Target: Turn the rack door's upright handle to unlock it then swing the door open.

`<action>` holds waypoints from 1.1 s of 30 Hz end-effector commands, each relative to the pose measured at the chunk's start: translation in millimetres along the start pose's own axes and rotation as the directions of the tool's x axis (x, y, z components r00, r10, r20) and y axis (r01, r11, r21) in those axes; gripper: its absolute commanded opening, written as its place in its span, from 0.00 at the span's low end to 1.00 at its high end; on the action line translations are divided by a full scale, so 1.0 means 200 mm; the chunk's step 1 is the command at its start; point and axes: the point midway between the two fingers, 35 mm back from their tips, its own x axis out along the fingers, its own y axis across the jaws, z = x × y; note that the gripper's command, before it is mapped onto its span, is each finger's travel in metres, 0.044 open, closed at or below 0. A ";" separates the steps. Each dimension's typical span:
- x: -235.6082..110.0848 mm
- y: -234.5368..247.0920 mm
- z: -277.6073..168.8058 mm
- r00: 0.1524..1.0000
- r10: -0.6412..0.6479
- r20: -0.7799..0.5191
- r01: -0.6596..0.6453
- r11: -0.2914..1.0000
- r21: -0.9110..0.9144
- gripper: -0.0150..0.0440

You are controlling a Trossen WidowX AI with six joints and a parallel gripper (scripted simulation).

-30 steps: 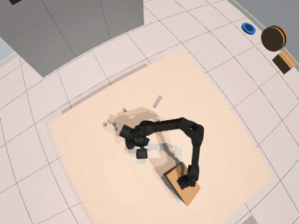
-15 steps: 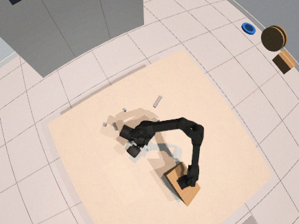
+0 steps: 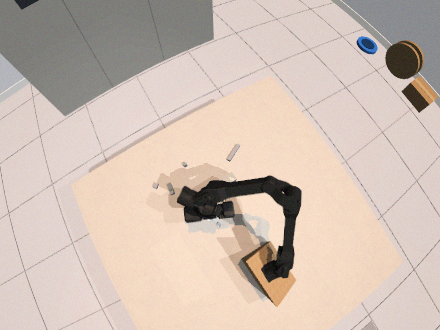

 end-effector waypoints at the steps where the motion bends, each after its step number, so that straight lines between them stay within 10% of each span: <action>1: 0.00 0.00 0.00 1.000 -0.002 0.002 0.002 0.984 0.177 0.74; 17: 0.00 0.00 0.00 1.000 -0.002 0.002 0.000 0.565 0.825 0.74; 29: 0.00 0.00 0.00 1.000 -0.003 0.002 -0.001 0.275 0.961 0.74; 33: 0.00 0.00 0.00 1.000 -0.003 0.002 -0.001 0.275 0.961 0.56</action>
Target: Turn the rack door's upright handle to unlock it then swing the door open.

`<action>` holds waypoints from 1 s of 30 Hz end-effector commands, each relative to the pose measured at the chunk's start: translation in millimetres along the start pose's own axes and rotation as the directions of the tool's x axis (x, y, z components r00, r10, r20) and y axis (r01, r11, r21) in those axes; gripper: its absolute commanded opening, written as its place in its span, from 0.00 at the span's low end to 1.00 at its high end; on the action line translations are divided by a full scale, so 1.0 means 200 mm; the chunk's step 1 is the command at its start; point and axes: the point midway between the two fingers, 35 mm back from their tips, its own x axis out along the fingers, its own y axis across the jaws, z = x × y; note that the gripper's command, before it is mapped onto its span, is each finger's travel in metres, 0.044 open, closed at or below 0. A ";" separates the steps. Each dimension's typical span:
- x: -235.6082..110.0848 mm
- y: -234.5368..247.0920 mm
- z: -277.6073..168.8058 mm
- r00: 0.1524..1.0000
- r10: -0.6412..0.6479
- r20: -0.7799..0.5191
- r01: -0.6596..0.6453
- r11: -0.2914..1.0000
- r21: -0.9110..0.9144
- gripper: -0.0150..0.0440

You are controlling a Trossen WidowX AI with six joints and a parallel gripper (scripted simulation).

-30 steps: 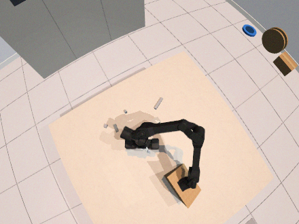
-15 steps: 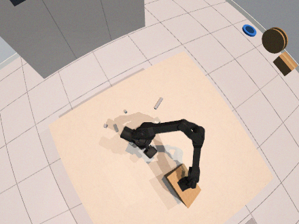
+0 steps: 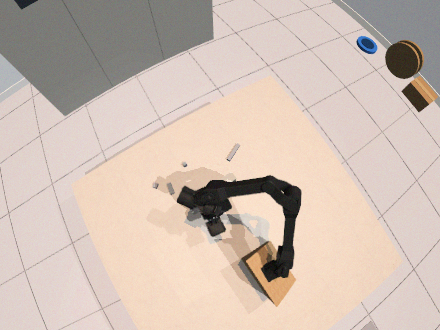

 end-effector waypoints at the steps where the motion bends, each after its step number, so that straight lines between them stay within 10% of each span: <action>1: 0.00 0.00 0.00 1.000 0.001 0.002 -0.002 1.000 0.008 0.52; 16: 0.00 0.00 0.00 1.000 0.001 0.002 -0.002 1.000 0.008 0.28; 30: 0.00 -0.04 0.03 1.000 0.001 0.002 -0.001 0.980 -0.200 0.28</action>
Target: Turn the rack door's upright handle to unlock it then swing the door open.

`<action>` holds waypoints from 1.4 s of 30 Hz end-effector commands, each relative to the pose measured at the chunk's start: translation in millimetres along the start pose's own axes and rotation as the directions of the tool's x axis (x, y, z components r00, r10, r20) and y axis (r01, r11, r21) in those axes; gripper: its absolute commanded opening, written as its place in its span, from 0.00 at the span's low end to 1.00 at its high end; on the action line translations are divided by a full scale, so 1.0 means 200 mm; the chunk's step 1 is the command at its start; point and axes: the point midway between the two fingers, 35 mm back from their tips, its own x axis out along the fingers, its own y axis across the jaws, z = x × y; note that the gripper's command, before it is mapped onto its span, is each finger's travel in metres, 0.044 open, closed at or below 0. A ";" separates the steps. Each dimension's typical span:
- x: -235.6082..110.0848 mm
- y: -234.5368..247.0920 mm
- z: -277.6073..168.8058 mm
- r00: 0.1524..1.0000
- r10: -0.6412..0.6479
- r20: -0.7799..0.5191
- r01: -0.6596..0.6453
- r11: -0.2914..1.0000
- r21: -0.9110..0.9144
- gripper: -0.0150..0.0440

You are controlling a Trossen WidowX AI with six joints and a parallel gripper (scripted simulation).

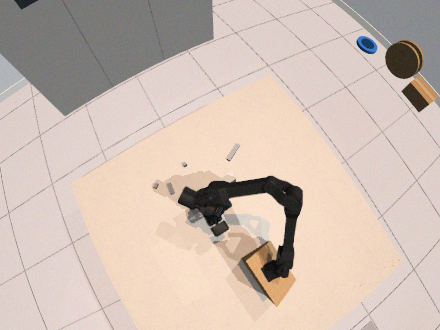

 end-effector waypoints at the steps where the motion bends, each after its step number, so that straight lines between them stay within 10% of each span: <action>1: 0.00 -0.03 0.01 1.000 -0.004 0.005 0.005 0.996 -0.087 0.28; 42: 0.00 -0.36 0.31 1.000 -0.007 0.008 0.011 0.629 -0.777 0.28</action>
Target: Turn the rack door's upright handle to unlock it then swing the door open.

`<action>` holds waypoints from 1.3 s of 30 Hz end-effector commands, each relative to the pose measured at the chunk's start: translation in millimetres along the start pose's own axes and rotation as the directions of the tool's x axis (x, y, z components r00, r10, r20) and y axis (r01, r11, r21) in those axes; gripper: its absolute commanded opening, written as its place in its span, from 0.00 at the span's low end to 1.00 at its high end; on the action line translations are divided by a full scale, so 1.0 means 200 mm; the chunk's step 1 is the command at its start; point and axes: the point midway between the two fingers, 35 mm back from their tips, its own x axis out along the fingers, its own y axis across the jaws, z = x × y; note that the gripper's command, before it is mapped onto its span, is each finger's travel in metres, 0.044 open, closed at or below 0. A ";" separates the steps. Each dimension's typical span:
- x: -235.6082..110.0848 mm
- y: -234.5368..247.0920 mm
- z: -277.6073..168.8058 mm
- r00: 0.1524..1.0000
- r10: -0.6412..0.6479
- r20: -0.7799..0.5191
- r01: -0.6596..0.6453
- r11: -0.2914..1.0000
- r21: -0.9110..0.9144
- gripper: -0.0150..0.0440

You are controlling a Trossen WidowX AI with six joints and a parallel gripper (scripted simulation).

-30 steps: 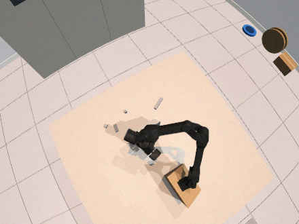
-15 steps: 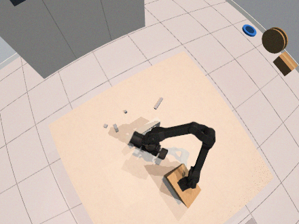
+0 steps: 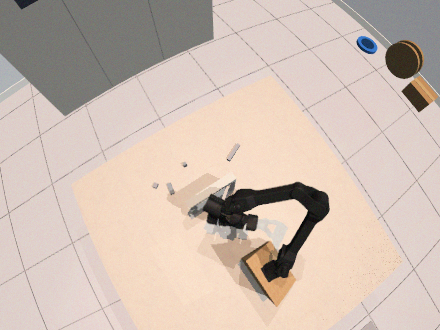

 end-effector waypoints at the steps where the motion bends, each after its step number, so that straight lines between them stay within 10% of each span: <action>1: 0.00 -0.04 0.01 1.000 0.001 0.005 -0.001 0.998 -0.070 0.28; 39: 0.00 -0.39 0.22 1.000 -0.001 0.007 0.005 0.811 -0.585 0.28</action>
